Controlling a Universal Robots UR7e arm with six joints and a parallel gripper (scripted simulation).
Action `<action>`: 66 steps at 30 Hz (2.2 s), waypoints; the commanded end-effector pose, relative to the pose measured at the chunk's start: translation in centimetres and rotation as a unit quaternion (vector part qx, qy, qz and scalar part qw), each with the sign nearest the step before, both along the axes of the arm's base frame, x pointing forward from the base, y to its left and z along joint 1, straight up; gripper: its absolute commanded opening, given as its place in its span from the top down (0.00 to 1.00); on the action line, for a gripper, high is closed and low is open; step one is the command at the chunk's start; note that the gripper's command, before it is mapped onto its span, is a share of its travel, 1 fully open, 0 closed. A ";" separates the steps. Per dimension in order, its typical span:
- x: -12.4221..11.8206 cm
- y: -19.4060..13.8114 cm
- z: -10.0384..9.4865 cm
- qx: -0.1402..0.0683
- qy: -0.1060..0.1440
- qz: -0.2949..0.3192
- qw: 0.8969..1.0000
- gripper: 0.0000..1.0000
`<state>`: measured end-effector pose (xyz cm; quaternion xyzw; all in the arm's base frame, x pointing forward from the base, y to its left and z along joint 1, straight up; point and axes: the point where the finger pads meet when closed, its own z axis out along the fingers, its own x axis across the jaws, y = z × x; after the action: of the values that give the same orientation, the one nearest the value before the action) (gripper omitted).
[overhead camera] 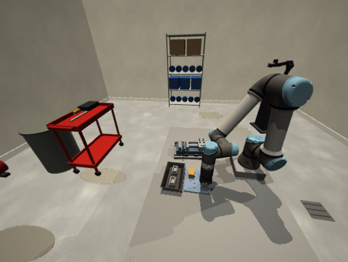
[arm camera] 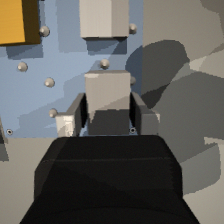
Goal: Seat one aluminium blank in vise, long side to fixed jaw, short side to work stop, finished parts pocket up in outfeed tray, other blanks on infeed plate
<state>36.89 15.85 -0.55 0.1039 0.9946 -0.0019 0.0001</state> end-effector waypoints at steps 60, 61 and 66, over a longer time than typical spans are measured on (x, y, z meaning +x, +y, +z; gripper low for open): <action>0.0 0.0 0.2 0.000 -0.001 0.000 1.000 1.00; 0.0 0.0 0.2 0.000 -0.001 0.000 1.000 1.00; 0.0 0.0 1.0 0.000 -0.001 0.000 1.000 1.00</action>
<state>36.86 15.85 -0.25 0.1039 0.9946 -0.0020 -0.0004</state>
